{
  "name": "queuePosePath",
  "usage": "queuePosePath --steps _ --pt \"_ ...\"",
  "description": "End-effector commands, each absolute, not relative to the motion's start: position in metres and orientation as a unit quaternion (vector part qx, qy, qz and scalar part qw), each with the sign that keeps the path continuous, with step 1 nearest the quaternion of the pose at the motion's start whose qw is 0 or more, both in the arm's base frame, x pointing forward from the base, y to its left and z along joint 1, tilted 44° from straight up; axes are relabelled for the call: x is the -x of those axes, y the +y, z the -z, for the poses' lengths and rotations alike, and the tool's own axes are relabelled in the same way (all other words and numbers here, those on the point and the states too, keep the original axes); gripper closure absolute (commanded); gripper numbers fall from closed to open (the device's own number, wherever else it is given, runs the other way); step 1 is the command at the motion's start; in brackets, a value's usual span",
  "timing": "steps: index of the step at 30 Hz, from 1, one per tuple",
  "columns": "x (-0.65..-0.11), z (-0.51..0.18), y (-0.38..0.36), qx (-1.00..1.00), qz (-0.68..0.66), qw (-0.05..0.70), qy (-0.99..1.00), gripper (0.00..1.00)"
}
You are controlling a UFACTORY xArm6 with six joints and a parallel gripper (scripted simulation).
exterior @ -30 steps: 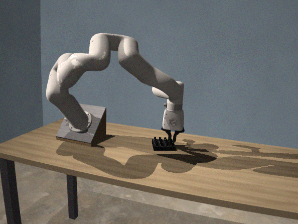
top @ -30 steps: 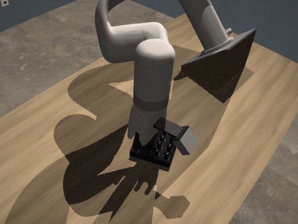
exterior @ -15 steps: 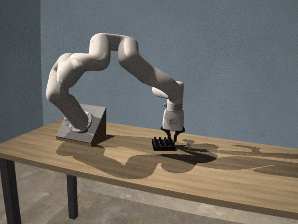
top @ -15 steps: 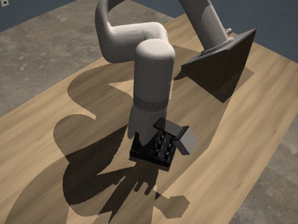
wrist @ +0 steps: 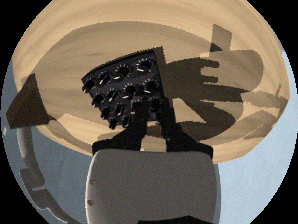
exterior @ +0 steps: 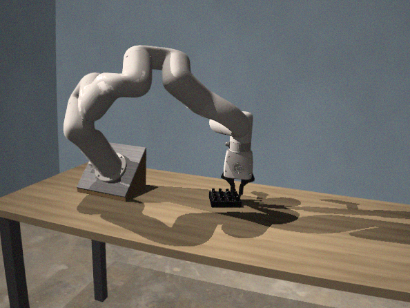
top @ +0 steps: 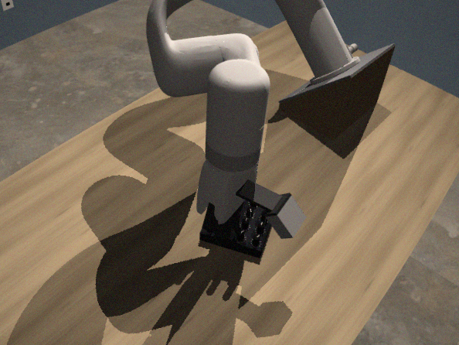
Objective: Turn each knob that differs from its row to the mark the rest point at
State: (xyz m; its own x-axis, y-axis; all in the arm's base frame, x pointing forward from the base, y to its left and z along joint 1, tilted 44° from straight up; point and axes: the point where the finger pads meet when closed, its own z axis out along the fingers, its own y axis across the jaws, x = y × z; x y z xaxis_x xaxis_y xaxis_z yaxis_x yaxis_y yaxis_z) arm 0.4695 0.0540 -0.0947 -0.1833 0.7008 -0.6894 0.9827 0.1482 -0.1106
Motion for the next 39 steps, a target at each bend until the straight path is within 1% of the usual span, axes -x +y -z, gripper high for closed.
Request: queuePosePath --steps 1,14,30,31,39 --pt "-0.471 0.092 0.057 -0.588 0.28 0.25 0.716 0.81" --pt "-0.47 0.07 0.078 -0.588 0.28 0.25 0.716 0.81" --pt "-0.47 0.068 0.08 -0.588 0.28 0.25 0.716 0.81" --pt "-0.47 0.068 0.08 -0.588 0.28 0.25 0.716 0.0" --pt "-0.47 0.061 0.088 -0.588 0.28 0.25 0.716 0.0"
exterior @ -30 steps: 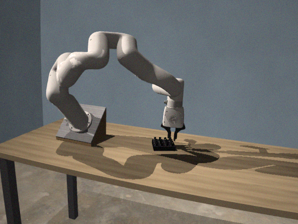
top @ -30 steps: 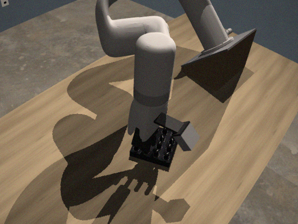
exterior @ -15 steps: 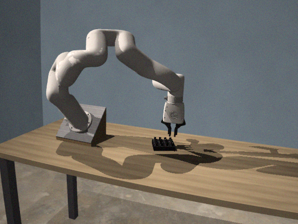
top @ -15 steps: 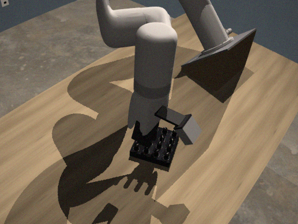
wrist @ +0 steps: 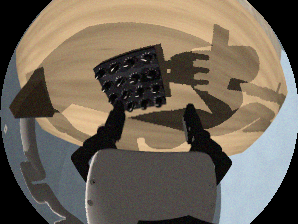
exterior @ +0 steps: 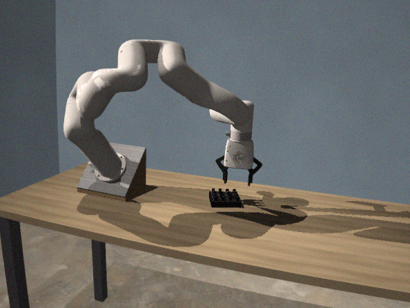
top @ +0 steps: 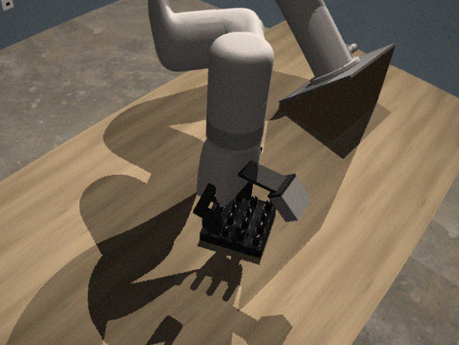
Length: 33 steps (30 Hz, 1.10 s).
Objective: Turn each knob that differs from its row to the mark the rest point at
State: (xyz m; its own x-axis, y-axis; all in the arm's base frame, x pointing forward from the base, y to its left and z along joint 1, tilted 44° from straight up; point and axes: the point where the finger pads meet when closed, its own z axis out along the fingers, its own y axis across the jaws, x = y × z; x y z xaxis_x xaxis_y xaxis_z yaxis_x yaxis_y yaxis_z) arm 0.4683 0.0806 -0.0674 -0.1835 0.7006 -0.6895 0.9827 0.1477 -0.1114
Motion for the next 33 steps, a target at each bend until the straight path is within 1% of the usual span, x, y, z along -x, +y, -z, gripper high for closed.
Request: queuePosePath --steps 1,9,18,33 --pt "-0.47 0.057 0.091 -0.588 0.28 0.25 0.716 0.0" --pt "-0.468 0.02 0.127 -0.589 0.28 0.25 0.716 0.0" --pt "-0.467 -0.007 0.153 -0.589 0.28 0.25 0.716 0.0" --pt "-0.467 -0.013 0.159 -0.589 0.28 0.25 0.716 0.0"
